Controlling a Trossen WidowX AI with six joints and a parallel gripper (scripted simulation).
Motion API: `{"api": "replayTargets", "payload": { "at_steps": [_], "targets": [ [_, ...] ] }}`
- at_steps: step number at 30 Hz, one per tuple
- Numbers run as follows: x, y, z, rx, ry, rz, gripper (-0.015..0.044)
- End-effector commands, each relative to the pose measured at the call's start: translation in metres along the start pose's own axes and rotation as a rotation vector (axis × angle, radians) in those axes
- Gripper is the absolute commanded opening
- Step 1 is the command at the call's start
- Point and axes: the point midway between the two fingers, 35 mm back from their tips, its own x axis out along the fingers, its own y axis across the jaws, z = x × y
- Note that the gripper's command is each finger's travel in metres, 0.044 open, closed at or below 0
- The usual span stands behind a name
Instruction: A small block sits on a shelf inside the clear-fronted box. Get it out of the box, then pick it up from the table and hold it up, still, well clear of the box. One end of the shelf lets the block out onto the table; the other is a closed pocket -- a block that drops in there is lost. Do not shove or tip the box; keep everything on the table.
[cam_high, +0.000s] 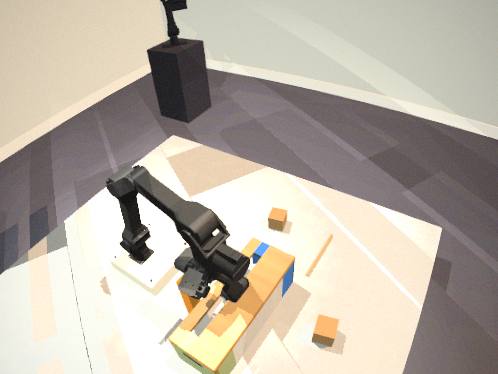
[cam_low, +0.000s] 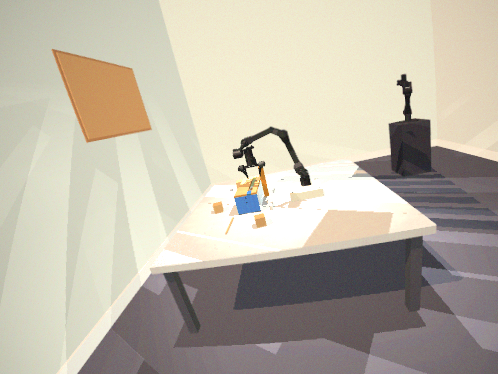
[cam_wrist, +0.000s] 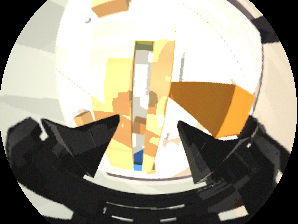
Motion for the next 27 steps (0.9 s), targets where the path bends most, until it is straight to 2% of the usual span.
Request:
{"api": "replayTargets", "payload": {
  "at_steps": [1,27],
  "targets": [
    [-0.001,0.001,0.006,-0.002,-0.005,0.002,0.04],
    [-0.001,0.001,0.048,-0.002,-0.009,0.002,0.04]
  ]
}}
